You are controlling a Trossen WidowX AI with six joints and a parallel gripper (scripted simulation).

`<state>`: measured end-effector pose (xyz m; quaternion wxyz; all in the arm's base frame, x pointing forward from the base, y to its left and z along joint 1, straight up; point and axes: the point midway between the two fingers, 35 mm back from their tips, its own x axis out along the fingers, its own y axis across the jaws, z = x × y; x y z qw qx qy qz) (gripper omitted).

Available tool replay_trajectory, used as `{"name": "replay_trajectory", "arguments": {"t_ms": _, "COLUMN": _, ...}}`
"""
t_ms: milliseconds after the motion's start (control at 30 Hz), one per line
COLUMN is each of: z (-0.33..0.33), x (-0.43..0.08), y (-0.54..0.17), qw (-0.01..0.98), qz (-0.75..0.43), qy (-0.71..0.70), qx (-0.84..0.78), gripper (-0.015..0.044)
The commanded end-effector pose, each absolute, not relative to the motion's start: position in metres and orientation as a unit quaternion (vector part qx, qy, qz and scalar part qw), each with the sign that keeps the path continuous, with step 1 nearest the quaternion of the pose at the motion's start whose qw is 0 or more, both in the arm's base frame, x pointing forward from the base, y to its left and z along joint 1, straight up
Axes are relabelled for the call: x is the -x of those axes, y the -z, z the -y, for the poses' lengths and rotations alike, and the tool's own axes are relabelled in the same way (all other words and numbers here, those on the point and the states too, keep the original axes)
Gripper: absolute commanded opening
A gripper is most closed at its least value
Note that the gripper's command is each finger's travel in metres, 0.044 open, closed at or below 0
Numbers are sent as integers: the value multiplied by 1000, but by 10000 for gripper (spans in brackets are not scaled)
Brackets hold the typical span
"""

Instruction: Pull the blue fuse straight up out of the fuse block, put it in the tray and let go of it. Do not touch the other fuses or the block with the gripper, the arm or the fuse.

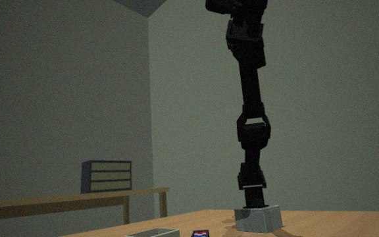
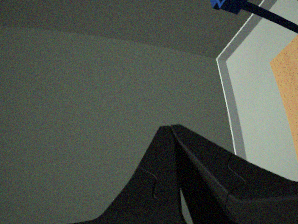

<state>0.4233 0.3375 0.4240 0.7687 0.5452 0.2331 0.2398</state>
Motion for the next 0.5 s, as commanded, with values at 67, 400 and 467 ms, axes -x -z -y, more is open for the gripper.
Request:
{"name": "replay_trajectory", "arguments": {"t_ms": 67, "z": -341, "x": -415, "y": -433, "qw": 759, "qz": -230, "qy": -249, "qx": -555, "gripper": 74}}
{"name": "replay_trajectory", "arguments": {"t_ms": 400, "z": -354, "x": -334, "y": -515, "qw": 665, "qz": -210, "qy": -336, "qx": -633, "gripper": 74}}
{"name": "replay_trajectory", "arguments": {"t_ms": 467, "z": -354, "x": -311, "y": -537, "qw": 636, "qz": -204, "qy": -362, "qx": -650, "gripper": 74}}
